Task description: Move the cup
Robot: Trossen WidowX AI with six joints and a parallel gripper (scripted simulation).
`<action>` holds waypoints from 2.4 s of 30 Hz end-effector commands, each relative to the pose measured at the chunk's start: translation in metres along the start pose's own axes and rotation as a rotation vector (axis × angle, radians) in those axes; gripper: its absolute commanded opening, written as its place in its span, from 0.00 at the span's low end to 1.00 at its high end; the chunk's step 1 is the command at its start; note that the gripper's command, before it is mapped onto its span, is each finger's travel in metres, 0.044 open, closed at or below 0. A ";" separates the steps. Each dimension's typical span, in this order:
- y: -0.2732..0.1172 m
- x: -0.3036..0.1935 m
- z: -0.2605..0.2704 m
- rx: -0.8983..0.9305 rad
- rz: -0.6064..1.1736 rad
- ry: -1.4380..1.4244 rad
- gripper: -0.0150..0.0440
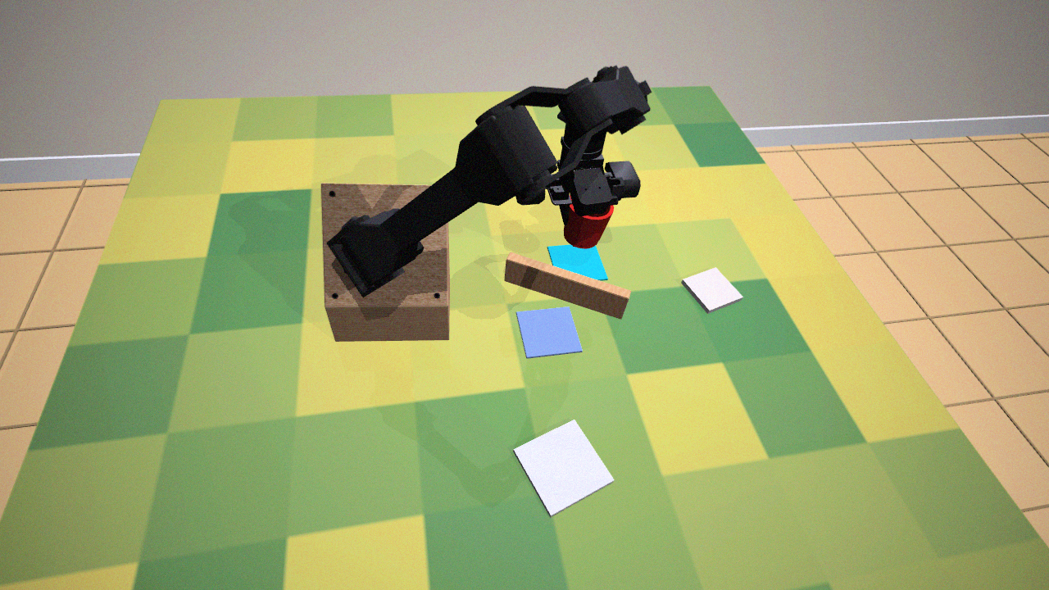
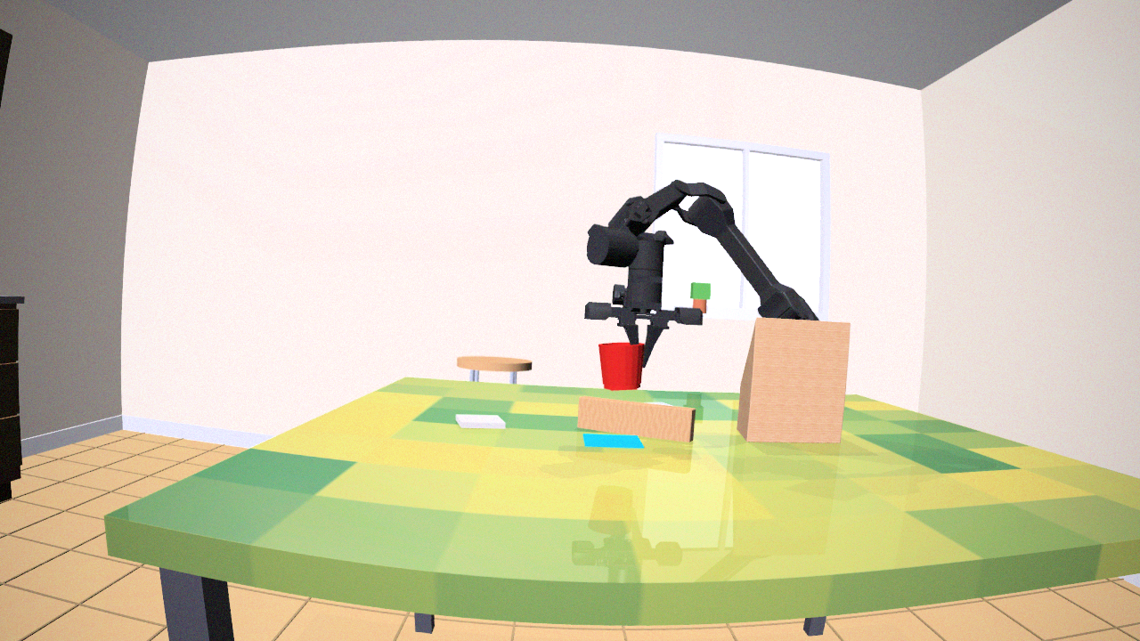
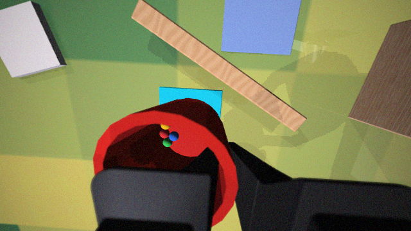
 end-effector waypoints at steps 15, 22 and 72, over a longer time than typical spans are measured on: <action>0.013 -0.016 0.006 -0.004 0.002 0.003 0.25; 0.026 -0.017 0.007 -0.004 0.002 0.003 0.25; 0.076 -0.018 0.007 -0.005 0.004 0.008 0.47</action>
Point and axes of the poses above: the point midway between the two fingers, 35 mm back from their tips, its own y axis out along the fingers, its own z axis across the jaws, x = y × z, the point moved 8 cm from there along -y, back along the fingers, and after that the axes turned 4 degrees about y, right-handed, at the moved point
